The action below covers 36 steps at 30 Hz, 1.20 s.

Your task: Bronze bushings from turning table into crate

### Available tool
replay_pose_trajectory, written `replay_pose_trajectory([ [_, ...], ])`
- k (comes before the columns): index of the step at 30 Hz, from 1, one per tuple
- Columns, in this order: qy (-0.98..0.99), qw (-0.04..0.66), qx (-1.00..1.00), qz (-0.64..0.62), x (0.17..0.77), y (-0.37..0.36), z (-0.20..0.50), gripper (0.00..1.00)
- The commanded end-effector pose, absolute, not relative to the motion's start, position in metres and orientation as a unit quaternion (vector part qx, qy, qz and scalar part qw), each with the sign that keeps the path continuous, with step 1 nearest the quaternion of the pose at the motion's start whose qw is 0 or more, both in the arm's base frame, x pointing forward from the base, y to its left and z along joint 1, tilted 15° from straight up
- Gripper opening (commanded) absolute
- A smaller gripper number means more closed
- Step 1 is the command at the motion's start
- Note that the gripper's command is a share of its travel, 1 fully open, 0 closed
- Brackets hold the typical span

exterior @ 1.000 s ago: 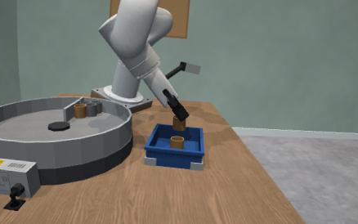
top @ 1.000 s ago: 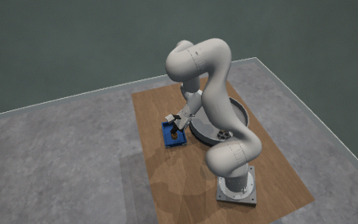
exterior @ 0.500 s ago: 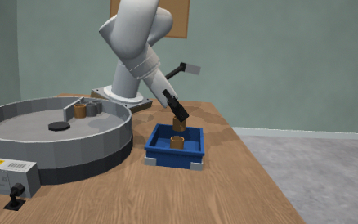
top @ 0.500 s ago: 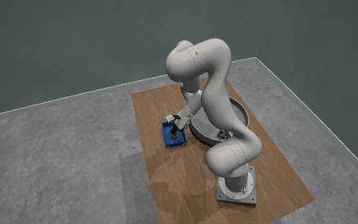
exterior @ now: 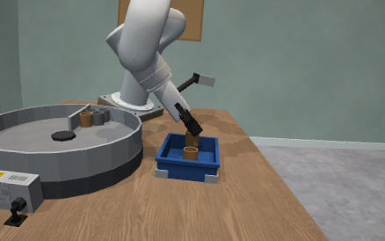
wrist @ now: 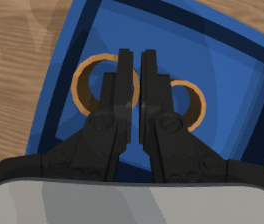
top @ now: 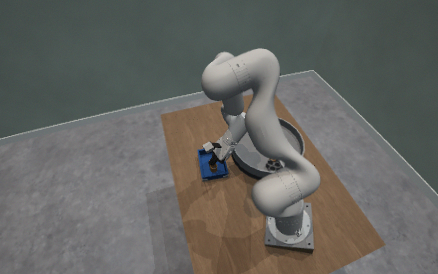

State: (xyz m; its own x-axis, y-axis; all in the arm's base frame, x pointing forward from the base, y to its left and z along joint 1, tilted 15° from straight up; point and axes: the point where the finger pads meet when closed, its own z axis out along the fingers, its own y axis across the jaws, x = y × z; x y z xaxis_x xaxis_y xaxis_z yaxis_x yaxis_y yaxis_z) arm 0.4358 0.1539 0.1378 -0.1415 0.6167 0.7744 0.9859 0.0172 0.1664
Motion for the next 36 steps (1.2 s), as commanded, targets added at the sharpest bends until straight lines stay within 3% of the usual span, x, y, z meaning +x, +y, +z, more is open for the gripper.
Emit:
replay_pose_trajectory([
  [1,-0.665,0.257,-0.602,-0.359,0.437,0.155,0.133,0.00],
  [36,-0.665,0.257,-0.602,-0.359,0.441,0.159,0.114,0.00],
])
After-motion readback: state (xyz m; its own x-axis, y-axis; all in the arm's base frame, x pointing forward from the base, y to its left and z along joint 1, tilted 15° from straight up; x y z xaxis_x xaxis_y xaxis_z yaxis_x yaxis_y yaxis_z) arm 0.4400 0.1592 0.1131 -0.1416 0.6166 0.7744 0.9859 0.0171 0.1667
